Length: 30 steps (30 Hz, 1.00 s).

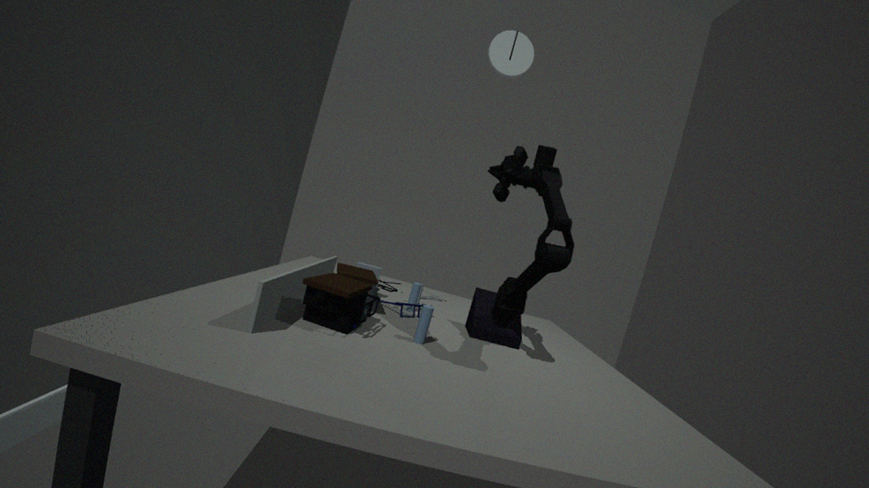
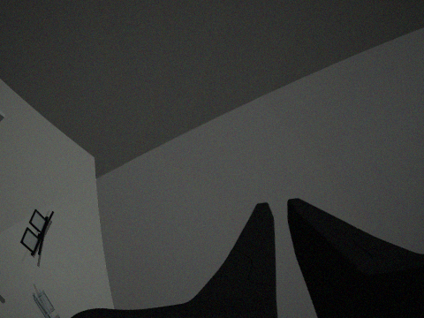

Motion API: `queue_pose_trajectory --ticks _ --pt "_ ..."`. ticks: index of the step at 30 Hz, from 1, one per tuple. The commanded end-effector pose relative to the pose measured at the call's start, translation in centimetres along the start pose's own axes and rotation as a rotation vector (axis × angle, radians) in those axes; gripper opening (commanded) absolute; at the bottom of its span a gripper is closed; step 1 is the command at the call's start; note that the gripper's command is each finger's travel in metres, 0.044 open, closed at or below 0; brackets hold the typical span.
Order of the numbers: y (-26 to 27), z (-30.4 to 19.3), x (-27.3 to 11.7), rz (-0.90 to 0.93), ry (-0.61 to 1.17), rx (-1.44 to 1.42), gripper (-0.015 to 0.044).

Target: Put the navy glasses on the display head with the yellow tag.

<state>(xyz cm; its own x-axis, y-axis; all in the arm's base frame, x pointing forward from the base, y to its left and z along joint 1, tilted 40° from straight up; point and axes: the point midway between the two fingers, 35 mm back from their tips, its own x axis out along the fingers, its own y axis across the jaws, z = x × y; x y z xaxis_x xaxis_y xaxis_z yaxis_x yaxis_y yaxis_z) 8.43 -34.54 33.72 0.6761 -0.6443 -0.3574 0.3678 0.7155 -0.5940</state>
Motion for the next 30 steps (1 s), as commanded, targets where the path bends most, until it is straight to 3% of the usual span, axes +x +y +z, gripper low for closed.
queue_pose_trajectory --ticks 1,9,16,24,30 --pt "4.1 -1.4 5.5 0.221 0.065 0.294 0.0" --pt "15.8 -1.8 13.5 0.627 0.354 0.711 0.0" --pt "27.0 -2.6 15.9 0.871 0.792 0.958 0.0" --pt "37.8 -3.3 14.6 0.891 1.439 1.096 0.0" --pt "38.5 -3.4 14.4 0.879 1.493 1.098 0.0"
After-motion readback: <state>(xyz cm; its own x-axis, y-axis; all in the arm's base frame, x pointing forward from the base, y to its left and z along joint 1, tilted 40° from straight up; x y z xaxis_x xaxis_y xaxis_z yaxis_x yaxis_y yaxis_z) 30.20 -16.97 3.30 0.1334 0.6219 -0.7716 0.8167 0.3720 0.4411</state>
